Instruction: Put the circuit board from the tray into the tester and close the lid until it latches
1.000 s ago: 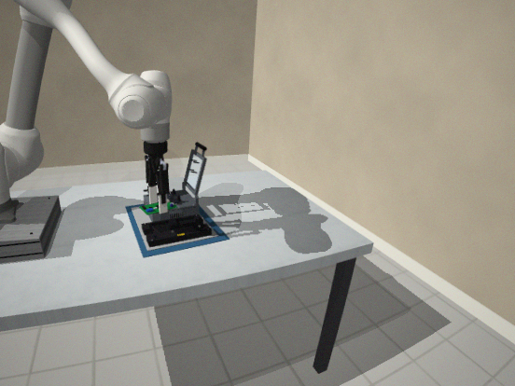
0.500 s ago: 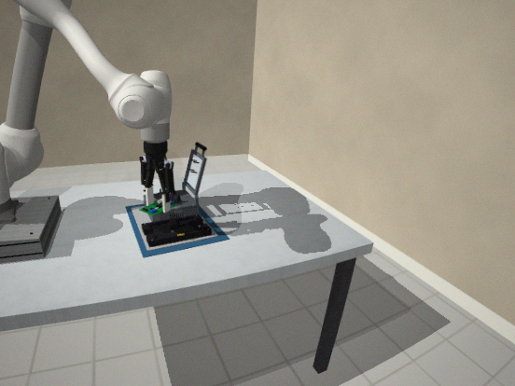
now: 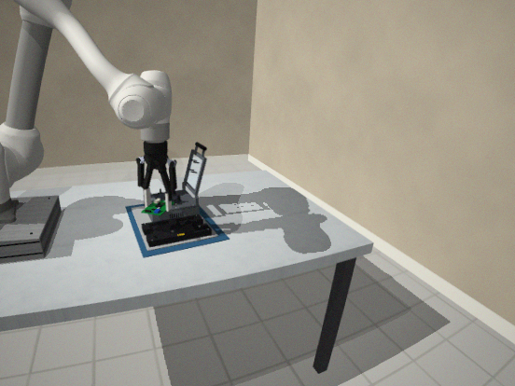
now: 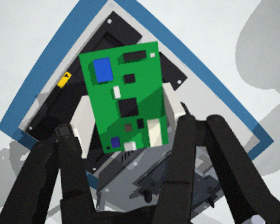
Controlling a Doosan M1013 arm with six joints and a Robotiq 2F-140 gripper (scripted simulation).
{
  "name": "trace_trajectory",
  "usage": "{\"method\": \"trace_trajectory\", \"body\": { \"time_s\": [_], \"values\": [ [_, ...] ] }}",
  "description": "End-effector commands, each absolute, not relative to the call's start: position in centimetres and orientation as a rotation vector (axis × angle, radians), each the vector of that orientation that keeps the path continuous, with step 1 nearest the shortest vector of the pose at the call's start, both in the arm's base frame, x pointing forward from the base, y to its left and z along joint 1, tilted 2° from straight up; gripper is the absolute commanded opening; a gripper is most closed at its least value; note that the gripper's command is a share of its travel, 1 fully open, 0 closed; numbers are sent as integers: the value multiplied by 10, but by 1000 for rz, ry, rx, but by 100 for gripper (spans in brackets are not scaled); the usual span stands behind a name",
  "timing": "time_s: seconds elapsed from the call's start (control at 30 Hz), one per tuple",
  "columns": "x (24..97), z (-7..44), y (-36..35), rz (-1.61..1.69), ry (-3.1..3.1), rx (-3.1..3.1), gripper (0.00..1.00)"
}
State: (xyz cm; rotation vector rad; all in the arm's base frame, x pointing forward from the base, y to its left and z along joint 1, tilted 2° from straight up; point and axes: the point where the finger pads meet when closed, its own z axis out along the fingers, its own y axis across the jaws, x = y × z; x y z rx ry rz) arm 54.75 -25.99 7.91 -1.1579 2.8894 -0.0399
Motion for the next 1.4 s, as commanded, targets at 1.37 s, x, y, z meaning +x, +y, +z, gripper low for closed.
{"method": "trace_trajectory", "body": {
  "time_s": [1.37],
  "values": [
    [550,83,-261,-56,2420,-1967,46]
  ]
}}
